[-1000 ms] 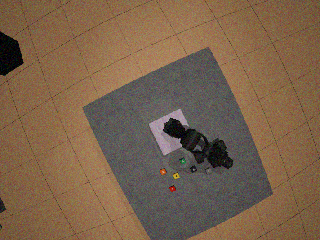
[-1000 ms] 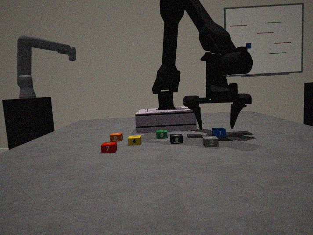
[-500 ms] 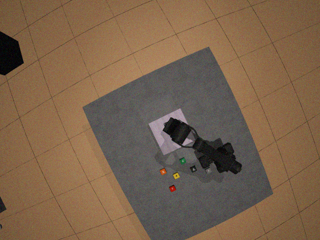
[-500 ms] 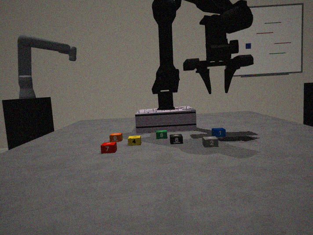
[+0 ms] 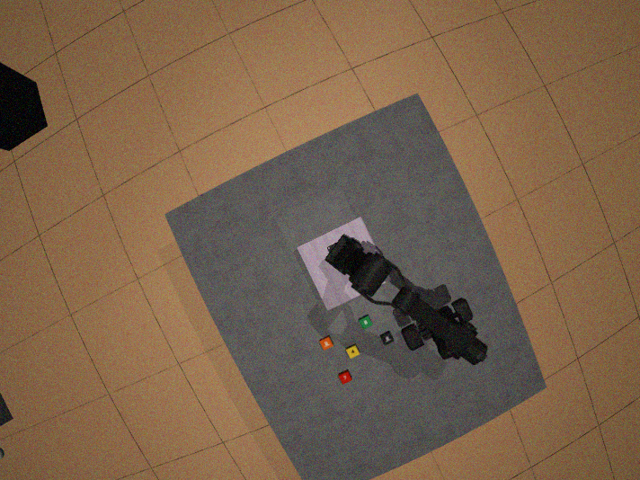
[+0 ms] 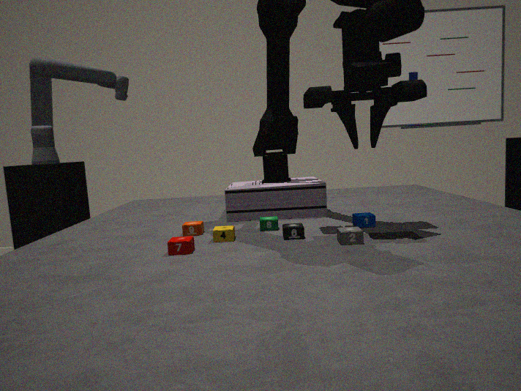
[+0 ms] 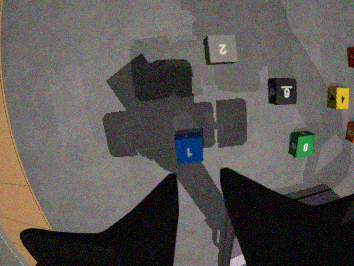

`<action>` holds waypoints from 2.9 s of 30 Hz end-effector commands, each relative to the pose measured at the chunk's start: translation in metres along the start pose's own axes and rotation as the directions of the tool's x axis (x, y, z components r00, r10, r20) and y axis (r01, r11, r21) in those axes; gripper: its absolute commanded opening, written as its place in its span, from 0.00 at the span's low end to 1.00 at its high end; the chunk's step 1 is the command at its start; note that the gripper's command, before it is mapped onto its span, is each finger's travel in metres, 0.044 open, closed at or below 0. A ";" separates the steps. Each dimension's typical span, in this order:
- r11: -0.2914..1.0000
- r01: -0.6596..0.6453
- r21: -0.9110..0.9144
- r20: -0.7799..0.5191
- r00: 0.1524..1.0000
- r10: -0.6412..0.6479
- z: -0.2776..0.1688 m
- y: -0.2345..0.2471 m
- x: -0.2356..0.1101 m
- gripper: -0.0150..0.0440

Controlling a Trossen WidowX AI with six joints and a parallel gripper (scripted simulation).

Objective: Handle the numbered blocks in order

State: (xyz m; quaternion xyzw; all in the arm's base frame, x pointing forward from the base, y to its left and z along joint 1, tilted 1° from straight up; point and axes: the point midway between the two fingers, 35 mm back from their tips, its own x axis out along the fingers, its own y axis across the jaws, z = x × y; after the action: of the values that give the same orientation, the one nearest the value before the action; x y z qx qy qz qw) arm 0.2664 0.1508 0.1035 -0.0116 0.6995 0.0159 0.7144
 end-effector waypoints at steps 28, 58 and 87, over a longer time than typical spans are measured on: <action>1.000 0.013 0.006 -0.008 1.000 -0.013 0.088 -0.039 0.101 0.93; 1.000 0.013 0.006 -0.008 1.000 -0.013 0.087 -0.039 0.125 0.46; 1.000 0.013 0.006 -0.008 1.000 -0.013 0.087 -0.039 0.125 0.46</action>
State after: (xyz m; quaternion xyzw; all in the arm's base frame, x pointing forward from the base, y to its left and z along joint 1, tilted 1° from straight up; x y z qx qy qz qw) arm 0.3582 0.1163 -0.0177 -0.0112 0.7009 0.0082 0.7131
